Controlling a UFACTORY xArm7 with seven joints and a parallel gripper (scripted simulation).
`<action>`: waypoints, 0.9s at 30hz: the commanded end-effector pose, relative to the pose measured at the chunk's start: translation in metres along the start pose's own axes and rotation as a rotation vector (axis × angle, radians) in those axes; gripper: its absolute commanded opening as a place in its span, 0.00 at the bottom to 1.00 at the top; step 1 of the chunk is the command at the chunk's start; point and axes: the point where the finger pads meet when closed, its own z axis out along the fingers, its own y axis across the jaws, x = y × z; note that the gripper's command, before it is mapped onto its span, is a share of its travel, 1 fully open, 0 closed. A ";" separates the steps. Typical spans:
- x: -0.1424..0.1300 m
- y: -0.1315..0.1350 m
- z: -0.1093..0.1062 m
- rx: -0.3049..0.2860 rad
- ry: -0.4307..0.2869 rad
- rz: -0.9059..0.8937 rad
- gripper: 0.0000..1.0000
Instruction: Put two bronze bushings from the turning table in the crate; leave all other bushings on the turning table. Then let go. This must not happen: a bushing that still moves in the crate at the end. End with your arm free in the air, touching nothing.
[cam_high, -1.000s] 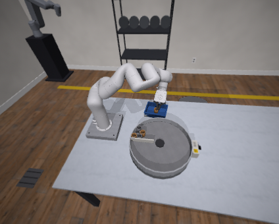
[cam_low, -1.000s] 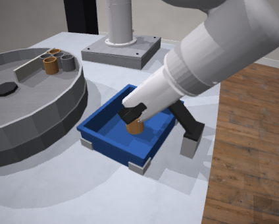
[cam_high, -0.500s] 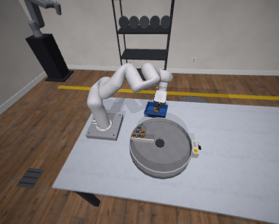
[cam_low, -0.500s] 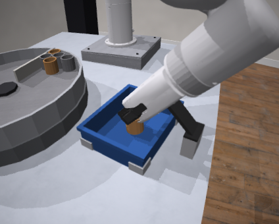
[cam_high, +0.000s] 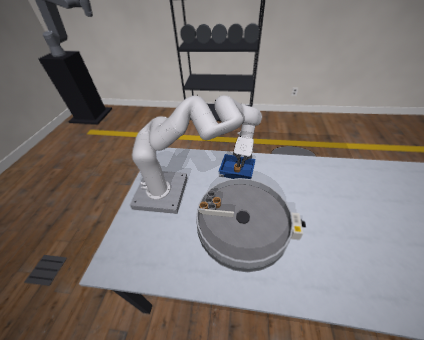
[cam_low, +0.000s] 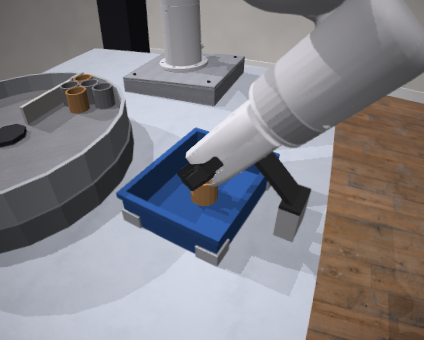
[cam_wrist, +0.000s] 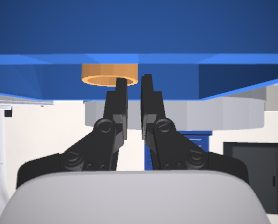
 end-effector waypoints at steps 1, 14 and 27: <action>0.000 0.001 -0.002 -0.002 0.003 0.002 0.11; 0.000 0.001 -0.002 -0.002 0.003 0.002 0.11; -0.004 0.001 -0.007 -0.002 0.003 0.002 0.11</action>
